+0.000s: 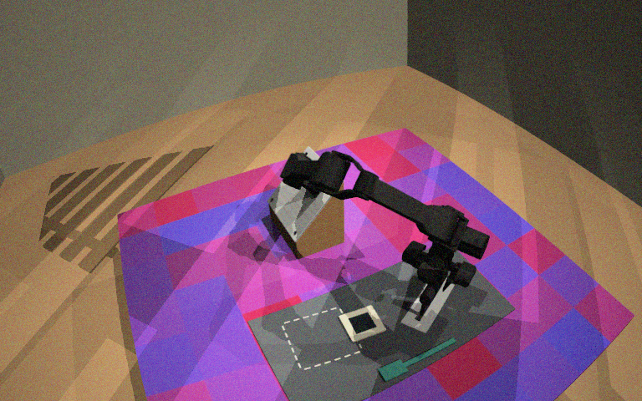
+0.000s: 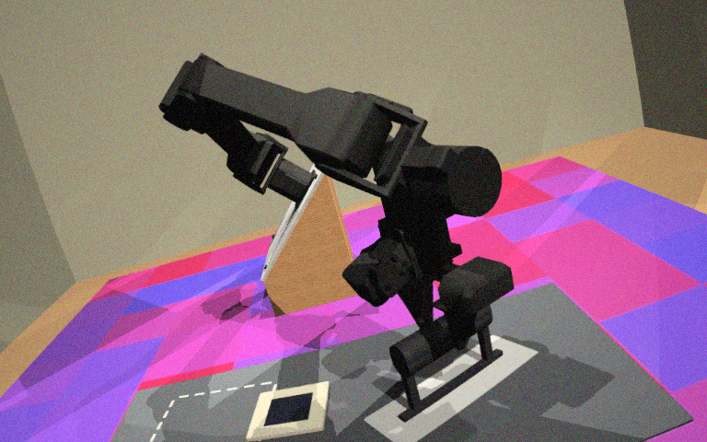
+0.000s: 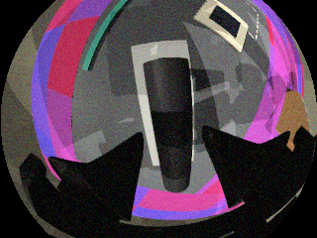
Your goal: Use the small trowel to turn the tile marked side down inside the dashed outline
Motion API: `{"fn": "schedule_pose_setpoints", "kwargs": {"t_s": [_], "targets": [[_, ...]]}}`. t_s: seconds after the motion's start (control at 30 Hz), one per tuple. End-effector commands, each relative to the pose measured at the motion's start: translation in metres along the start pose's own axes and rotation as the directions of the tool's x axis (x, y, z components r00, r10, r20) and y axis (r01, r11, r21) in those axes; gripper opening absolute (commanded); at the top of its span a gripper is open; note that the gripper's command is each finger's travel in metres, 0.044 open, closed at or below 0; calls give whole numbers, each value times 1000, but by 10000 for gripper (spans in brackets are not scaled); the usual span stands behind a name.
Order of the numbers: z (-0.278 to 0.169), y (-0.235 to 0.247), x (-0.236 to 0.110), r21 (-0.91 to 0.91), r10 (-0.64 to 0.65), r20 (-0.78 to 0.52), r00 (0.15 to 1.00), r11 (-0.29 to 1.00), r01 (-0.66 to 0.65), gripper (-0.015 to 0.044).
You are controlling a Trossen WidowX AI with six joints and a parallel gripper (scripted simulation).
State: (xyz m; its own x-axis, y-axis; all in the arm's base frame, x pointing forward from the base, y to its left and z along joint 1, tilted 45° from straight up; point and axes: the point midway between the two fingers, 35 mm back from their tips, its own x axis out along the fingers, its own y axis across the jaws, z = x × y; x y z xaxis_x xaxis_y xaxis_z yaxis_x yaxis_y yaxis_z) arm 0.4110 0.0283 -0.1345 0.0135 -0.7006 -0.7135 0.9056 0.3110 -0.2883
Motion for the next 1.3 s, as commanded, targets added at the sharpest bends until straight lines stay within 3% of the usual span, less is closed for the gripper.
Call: {"fn": "schedule_pose_setpoints", "kwargs": {"t_s": [0.0, 0.17, 0.3, 0.67, 0.8, 1.27], "targets": [[0, 0, 0, 7, 1, 2, 1000, 1000, -1, 270], [0, 0, -2, 9, 1, 2, 1000, 1000, -1, 270], [0, -2, -43, 28, 1, 2, 1000, 1000, -1, 270], [-2, 0, -59, 9, 19, 9, 1000, 1000, -19, 300], [-10, -4, -73, -80, 44, 13, 999, 996, -43, 300], [-17, -1, -62, -366, 108, -34, 994, 924, -113, 300]]}}
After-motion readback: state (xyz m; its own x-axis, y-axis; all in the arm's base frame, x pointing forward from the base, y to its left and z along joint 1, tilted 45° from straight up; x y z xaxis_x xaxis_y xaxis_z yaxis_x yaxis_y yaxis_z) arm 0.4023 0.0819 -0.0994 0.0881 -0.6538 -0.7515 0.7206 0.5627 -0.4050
